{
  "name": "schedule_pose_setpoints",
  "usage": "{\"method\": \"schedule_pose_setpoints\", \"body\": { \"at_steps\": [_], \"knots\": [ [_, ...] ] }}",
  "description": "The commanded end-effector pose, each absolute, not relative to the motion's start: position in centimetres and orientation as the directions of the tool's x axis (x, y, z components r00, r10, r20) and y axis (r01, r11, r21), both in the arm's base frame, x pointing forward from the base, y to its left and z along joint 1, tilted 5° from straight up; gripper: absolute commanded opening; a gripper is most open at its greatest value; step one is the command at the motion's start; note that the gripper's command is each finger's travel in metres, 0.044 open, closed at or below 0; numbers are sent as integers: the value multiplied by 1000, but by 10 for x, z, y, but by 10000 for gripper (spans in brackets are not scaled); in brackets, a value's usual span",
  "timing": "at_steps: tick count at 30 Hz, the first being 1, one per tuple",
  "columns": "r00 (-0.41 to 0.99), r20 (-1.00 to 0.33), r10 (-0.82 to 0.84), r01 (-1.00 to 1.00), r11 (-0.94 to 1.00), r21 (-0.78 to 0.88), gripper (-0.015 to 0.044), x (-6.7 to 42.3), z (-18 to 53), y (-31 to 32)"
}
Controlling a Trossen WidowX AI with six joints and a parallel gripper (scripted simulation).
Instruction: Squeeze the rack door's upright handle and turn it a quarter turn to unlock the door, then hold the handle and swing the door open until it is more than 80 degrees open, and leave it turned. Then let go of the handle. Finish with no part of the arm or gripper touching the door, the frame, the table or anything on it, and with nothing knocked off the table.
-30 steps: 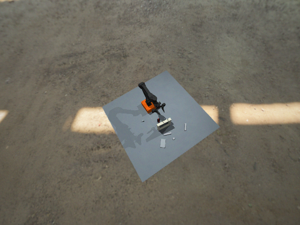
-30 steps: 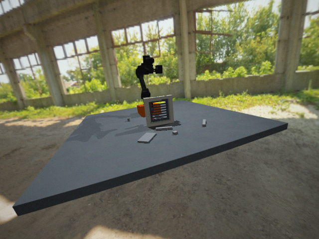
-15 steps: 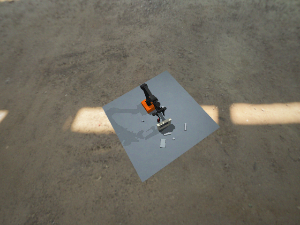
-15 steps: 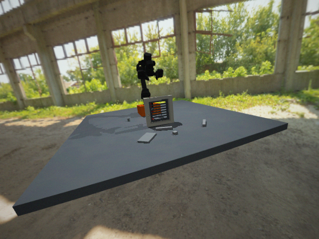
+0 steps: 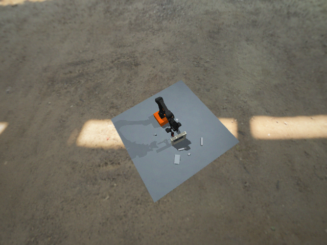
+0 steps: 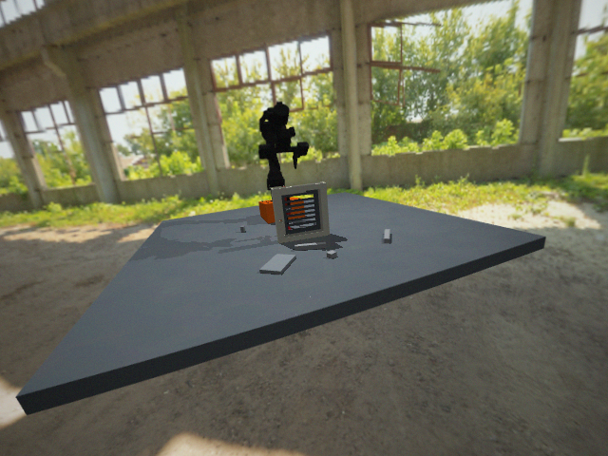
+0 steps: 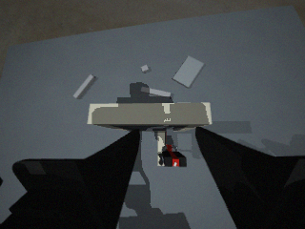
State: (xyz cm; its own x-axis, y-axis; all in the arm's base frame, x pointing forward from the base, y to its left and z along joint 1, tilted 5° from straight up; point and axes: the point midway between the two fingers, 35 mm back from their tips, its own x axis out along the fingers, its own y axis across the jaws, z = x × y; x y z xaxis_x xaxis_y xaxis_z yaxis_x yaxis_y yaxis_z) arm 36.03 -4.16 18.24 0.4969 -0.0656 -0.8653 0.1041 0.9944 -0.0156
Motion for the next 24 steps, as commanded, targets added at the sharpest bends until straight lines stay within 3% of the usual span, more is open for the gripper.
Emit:
{"method": "schedule_pose_setpoints", "body": {
  "at_steps": [1, 18, 24],
  "knots": [
    [414, -908, -55, 105, 994, -12, 280, 358, 175, -44],
    [-30, -1000, 7, 136, 991, 3, 280, 332, 146, -54],
    [-48, -999, 10, 137, 991, 3, 280, 331, 143, -54]
  ]
}}
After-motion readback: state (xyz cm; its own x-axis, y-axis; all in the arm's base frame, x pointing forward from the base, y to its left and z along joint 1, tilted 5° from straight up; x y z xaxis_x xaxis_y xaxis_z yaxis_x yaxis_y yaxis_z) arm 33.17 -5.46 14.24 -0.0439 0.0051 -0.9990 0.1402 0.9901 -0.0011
